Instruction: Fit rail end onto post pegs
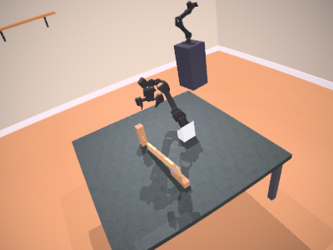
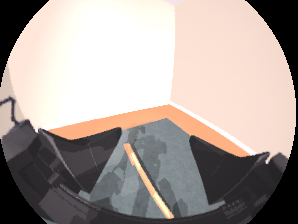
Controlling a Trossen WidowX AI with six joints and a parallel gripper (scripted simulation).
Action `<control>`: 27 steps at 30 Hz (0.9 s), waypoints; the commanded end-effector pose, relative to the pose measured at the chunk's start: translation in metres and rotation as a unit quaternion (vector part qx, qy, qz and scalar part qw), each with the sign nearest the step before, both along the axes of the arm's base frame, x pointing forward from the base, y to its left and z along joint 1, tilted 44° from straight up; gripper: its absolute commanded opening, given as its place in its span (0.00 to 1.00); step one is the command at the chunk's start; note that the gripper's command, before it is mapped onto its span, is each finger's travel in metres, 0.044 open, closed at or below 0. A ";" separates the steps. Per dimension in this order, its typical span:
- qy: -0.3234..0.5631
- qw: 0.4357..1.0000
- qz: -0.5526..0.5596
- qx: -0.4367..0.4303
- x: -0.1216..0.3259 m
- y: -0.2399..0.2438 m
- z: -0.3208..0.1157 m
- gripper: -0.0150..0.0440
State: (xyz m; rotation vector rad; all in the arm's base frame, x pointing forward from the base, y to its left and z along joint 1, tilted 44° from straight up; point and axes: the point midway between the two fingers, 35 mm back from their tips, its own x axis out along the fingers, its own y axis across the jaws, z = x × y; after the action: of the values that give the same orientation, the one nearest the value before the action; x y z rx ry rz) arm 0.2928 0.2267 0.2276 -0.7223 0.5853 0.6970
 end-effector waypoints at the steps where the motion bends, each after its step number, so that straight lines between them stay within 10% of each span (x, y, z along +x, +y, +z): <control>1: 0.027 0.994 -0.028 -0.104 0.022 -0.035 -0.042 1.00; 18: 0.307 0.789 0.015 -0.532 0.025 -0.244 -0.176 1.00; 27: 0.365 0.735 0.050 -0.569 0.011 -0.278 -0.183 1.00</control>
State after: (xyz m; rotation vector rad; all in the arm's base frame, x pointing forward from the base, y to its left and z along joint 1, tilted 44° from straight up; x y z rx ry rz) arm 0.3053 -0.0494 0.0459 -1.6266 1.7827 0.6441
